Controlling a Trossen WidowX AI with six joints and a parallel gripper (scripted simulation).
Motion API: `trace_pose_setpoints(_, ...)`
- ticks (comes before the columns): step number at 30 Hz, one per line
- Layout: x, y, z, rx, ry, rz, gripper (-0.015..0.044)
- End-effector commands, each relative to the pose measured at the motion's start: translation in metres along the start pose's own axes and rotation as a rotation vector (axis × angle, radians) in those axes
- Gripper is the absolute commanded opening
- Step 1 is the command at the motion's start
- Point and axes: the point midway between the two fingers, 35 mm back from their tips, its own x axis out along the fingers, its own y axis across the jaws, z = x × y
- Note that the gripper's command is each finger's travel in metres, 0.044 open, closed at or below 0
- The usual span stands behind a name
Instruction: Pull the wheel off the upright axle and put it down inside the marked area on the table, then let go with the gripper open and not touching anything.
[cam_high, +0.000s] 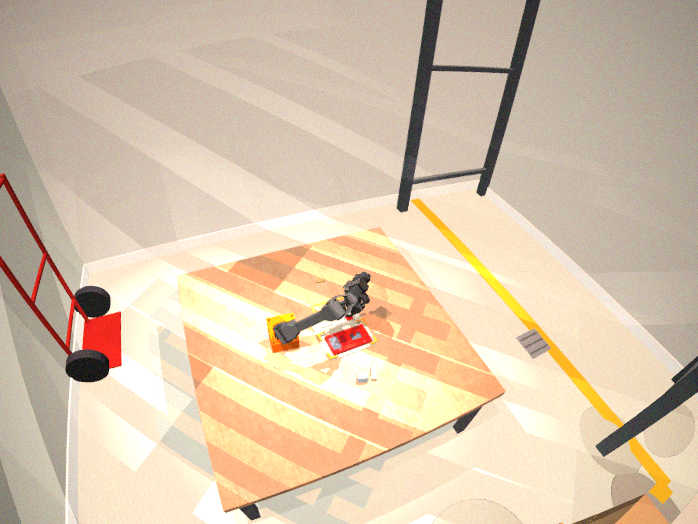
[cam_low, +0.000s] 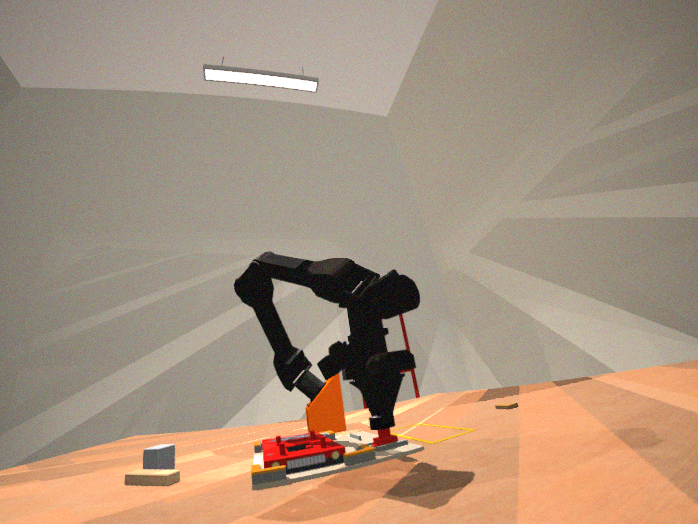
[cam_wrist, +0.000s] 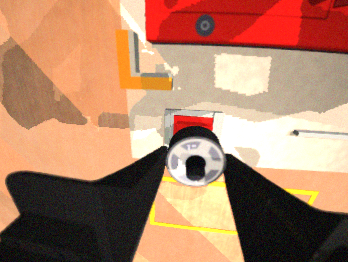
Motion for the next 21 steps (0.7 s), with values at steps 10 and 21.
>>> trace_pose_setpoints(10, -0.0093, -0.0013, -0.0019, -0.007, 0.001, 0.005, 0.0)
trace_pose_setpoints(21, -0.0129, -0.0014, -0.0019, -0.008, 0.001, 0.007, 0.0)
